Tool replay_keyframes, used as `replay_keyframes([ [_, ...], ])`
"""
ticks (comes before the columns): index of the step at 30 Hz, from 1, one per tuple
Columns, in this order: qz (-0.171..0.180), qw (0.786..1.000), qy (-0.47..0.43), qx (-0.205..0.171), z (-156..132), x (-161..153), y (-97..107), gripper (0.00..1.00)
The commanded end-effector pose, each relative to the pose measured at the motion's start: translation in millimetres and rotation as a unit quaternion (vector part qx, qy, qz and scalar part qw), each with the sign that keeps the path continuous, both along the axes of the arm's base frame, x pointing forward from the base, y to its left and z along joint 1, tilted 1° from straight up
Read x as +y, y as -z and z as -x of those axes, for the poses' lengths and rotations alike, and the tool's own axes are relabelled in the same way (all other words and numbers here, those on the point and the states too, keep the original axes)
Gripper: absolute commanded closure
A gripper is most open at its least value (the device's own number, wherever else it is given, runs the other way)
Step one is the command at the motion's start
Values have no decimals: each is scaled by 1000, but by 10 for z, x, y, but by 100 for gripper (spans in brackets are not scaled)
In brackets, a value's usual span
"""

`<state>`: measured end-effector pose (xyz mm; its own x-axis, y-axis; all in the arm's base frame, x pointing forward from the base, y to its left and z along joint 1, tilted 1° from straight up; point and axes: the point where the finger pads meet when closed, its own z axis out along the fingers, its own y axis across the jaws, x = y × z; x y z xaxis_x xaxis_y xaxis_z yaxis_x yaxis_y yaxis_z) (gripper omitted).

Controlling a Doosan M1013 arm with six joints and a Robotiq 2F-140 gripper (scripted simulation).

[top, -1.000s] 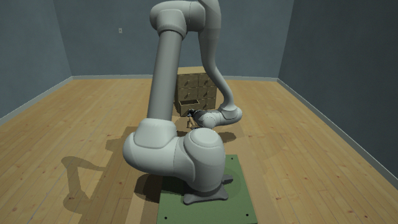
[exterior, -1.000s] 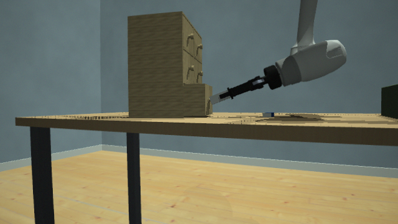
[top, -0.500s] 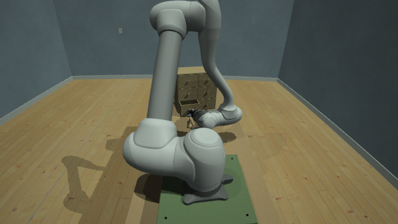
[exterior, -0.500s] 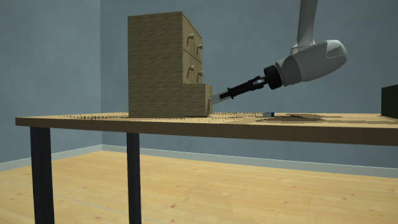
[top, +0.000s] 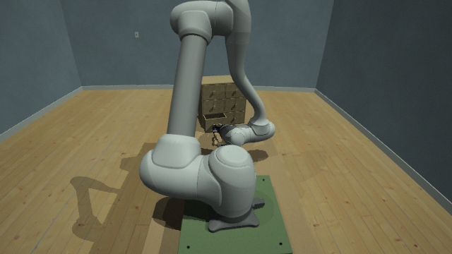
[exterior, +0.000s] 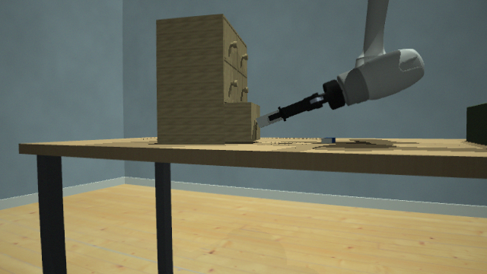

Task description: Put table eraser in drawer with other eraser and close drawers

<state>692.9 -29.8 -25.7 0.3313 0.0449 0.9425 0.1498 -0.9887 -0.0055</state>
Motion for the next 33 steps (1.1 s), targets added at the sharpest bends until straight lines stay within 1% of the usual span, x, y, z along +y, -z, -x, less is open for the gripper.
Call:
replay_keyframes([
  [1, 0, 1000, 0, 0, 0, 0, -1, 80],
  [7, 0, 1000, 0, 0, 39, -6, -1, 80],
  [17, 0, 1000, 0, 0, 460, -70, 3, 80],
  [25, 0, 1000, 0, 0, 499, -76, -7, 80],
  [28, 0, 1000, 0, 0, 552, -84, -109, 80],
  [30, 0, 1000, 0, 0, 623, -96, -246, 80],
  [33, 0, 1000, 0, 0, 760, -118, -509, 80],
])
